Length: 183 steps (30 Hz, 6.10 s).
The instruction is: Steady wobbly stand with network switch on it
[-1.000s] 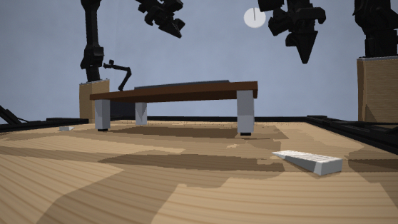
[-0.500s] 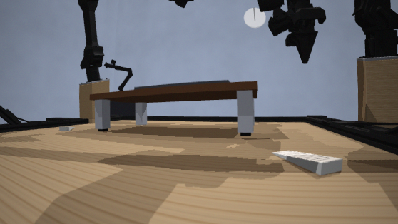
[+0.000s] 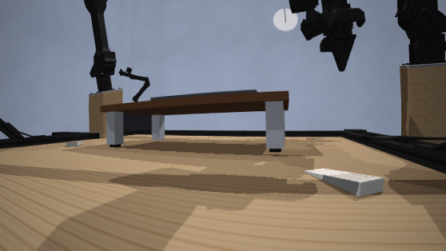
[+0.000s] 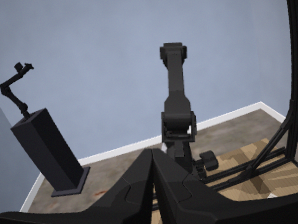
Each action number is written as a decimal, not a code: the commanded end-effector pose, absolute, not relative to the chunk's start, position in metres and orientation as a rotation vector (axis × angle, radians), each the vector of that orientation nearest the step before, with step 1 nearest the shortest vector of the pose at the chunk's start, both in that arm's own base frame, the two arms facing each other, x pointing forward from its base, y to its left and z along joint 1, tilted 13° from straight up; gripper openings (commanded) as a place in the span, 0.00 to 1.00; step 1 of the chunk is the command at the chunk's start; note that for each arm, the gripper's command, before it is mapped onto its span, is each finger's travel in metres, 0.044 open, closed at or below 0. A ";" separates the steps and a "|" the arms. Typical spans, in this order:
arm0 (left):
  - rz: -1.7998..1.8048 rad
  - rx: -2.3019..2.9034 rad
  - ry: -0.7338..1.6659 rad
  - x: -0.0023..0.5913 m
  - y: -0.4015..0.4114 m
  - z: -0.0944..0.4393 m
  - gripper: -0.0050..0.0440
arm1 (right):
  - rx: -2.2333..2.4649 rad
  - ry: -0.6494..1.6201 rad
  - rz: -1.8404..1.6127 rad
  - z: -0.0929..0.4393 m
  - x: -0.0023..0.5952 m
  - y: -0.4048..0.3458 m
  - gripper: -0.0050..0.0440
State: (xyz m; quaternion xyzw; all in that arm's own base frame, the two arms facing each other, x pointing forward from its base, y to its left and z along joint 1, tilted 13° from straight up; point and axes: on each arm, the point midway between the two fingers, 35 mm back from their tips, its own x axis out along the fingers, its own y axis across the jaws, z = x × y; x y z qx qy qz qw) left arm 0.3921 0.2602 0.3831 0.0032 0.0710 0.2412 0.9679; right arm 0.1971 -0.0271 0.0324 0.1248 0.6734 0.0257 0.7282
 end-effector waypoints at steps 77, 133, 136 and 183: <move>0.466 0.536 -1.647 0.016 0.012 0.804 0.10 | 0.275 1.484 0.057 0.032 0.197 -0.027 0.10; -0.081 -0.180 -0.647 0.366 0.014 0.648 0.10 | 0.275 1.484 0.057 0.032 0.197 -0.027 0.10; -0.077 -0.195 -0.571 0.385 0.015 0.627 0.10 | 0.275 1.484 0.057 0.032 0.197 -0.027 0.10; 0.038 -0.490 0.782 0.457 -0.015 0.206 0.10 | 0.275 1.484 0.057 0.032 0.197 -0.027 0.10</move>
